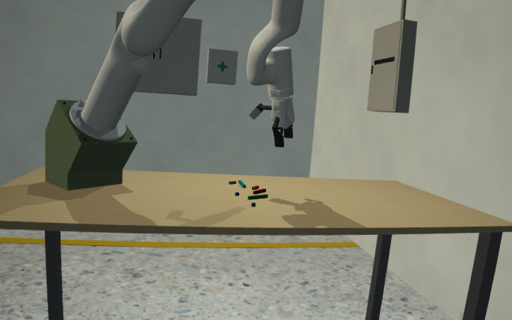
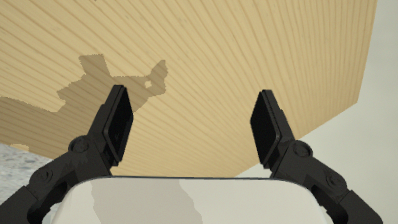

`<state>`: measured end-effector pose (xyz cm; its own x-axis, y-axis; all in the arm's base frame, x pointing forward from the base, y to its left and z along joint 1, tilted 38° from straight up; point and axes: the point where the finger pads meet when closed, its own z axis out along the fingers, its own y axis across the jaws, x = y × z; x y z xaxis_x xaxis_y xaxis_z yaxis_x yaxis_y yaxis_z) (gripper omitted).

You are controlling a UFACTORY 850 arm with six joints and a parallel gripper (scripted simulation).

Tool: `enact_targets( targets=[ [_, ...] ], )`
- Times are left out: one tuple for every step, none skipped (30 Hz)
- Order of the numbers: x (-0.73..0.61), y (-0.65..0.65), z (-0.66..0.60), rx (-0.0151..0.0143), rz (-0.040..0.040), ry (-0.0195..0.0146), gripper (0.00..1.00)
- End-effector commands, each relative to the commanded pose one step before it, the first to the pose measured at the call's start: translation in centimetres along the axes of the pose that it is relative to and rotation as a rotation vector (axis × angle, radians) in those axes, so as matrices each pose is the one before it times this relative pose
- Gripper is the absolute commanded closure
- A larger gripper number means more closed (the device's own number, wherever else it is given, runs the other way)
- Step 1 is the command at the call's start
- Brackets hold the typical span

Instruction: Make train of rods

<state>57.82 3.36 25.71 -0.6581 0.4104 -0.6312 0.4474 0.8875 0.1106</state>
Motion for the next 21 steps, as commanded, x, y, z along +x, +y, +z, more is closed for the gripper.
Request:
enact_targets(
  targets=[
    [2.424,-2.928,2.145,0.06816,-0.10796,0.01176,0.0],
    [0.524,-0.483,0.372,0.01154,-0.02074,0.00344,0.0],
    [0.538,-0.472,0.37,0.01141,-0.02101,0.00361,0.0],
    [0.55,-0.459,0.368,0.01124,-0.02122,0.00377,0.0],
    [0.561,-0.446,0.365,0.01104,-0.02141,0.00391,0.0],
    [0.571,-0.431,0.361,0.01083,-0.02157,0.00405,0.0],
    [0.583,-0.418,0.358,0.01065,-0.02181,0.0042,0.0],
    [0.594,-0.403,0.355,0.01044,-0.02201,0.00433,0.0],
    [0.0,0.0,0.0,0.0,0.0,0.0,0.0],
    [0.0,0.0,0.0,0.0,0.0,0.0,0.0],
    [1.774,-1.138,0.995,0.02924,-0.06539,0.0134,0.0],
    [0.474,-0.256,0.255,0.00719,-0.01706,0.0036,0.0],
    [0.468,-0.241,0.247,0.00689,-0.01677,0.00358,0.0],
    [0.604,-0.296,0.311,0.0086,-0.02153,0.00465,0.0],
    [0.688,-0.317,0.344,0.0094,-0.02442,0.00534,0.0],
    [0.691,-0.295,0.336,0.00904,-0.02441,0.00539,0.0],
    [0.677,-0.267,0.32,0.00848,-0.02384,0.00532,0.0],
    [0.678,-0.246,0.311,0.00812,-0.0238,0.00534,0.0],
    [0.689,-0.229,0.307,0.00788,-0.0241,0.00544,0.0],
    [0.698,-0.211,0.303,0.00763,-0.02439,0.00553,0.0],
    [0.705,-0.192,0.297,0.00734,-0.0246,0.0056,0.0]
  ],
)
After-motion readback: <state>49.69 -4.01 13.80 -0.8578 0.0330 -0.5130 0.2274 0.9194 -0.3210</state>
